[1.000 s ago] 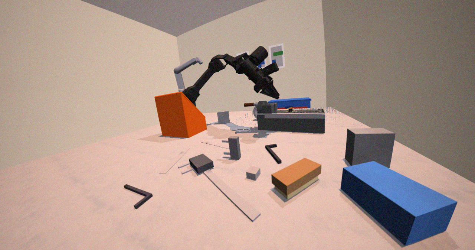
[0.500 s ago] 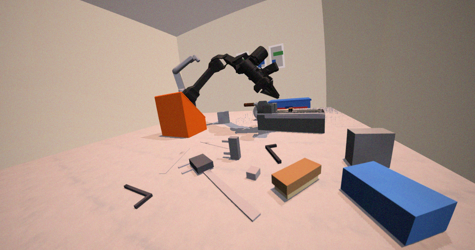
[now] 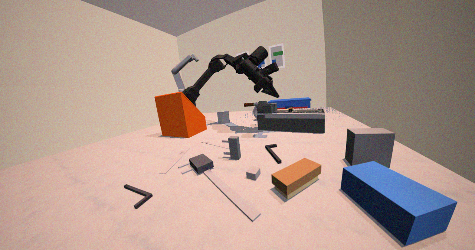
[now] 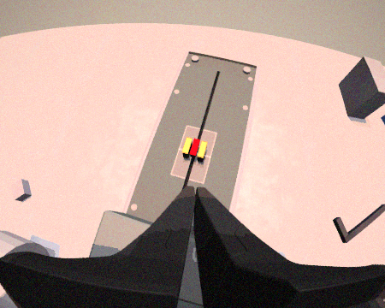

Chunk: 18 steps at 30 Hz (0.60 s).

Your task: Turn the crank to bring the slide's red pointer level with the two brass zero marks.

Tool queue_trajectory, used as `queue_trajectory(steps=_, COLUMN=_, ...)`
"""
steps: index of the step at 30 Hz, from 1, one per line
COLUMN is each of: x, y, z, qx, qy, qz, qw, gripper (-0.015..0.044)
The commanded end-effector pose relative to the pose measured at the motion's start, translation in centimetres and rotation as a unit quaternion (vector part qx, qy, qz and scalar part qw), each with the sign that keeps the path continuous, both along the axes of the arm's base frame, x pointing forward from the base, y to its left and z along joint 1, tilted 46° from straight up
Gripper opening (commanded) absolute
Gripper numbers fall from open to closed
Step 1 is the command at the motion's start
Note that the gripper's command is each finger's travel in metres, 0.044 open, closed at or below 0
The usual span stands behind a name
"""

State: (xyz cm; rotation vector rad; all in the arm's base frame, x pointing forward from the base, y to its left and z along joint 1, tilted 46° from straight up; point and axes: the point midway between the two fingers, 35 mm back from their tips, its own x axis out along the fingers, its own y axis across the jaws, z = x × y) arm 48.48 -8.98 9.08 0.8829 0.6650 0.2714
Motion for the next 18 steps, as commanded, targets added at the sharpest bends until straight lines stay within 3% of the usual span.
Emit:
queue_trajectory(steps=1, x=0.0, y=0.0, z=-0.01, qx=0.0, qy=0.0, qz=0.0, qw=1.0, gripper=0.0)
queue_trajectory(steps=11, x=0.0, y=0.0, z=0.0, qx=0.0, qy=0.0, qz=0.0, qw=1.0, gripper=0.0)
queue_trajectory(steps=18, x=0.0, y=0.0, z=0.0, qx=0.0, qy=0.0, qz=0.0, qw=1.0, gripper=0.0184)
